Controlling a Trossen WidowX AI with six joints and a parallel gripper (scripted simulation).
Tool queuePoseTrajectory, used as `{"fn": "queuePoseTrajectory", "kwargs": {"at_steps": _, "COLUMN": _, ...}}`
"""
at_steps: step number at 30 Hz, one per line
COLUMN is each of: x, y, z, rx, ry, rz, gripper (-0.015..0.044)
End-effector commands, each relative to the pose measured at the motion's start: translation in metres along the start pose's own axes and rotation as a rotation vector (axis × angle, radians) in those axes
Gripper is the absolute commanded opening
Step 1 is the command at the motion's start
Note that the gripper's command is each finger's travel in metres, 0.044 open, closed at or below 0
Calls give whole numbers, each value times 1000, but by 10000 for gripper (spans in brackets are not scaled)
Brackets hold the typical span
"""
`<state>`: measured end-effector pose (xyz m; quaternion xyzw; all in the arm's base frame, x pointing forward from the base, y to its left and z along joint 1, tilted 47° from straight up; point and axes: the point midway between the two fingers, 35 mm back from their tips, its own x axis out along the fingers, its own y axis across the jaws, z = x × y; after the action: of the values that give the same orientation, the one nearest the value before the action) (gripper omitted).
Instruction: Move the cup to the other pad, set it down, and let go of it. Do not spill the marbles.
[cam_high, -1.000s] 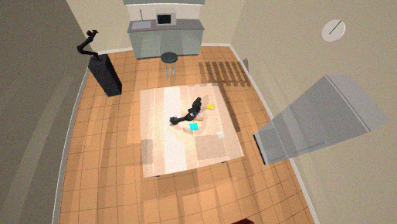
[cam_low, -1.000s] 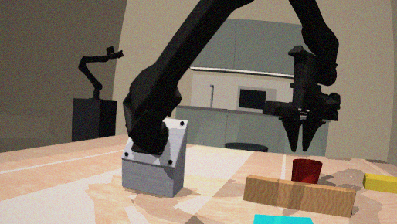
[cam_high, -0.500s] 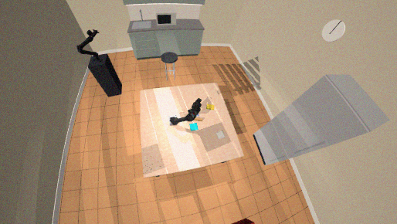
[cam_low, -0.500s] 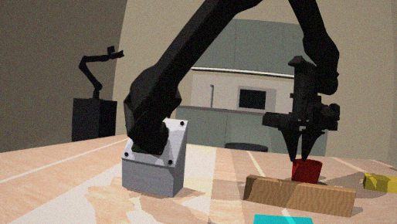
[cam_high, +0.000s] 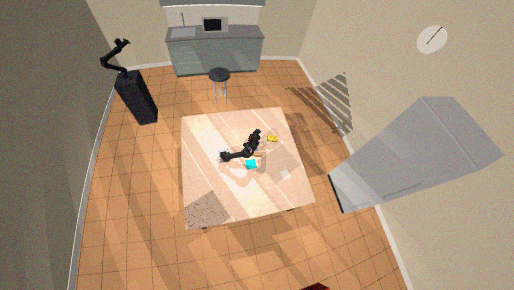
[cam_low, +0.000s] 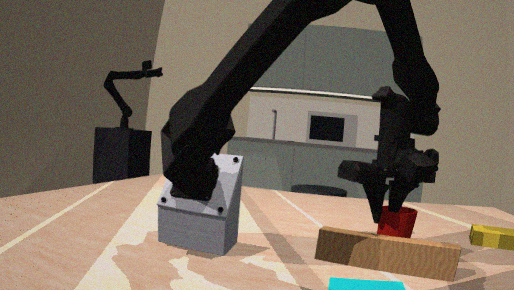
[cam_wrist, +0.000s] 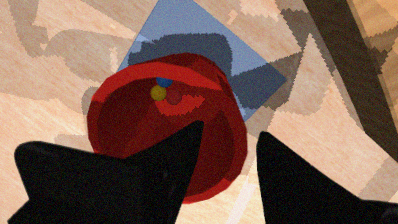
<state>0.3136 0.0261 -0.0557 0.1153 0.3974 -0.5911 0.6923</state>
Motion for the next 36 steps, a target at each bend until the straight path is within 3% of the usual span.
{"fn": "queuePoseTrajectory", "kwargs": {"at_steps": 1, "x": 8, "y": -1, "z": 0, "rx": -3, "ry": -5, "rz": 0, "gripper": 148}}
{"fn": "queuePoseTrajectory", "kwargs": {"at_steps": 11, "x": 16, "y": -2, "z": 1, "rx": -3, "ry": -6, "rz": -1, "gripper": 148}}
{"fn": "queuePoseTrajectory", "kwargs": {"at_steps": 14, "x": 15, "y": -2, "z": 0, "rx": 0, "ry": -1, "rz": -3, "gripper": 69}}
{"fn": "queuePoseTrajectory", "kwargs": {"at_steps": 24, "x": 15, "y": -2, "z": 0, "rx": 0, "ry": -1, "rz": -3, "gripper": 2}}
{"fn": "queuePoseTrajectory", "kwargs": {"at_steps": 36, "x": -10, "y": 1, "z": 0, "rx": -2, "ry": 0, "rz": 0, "gripper": 0}}
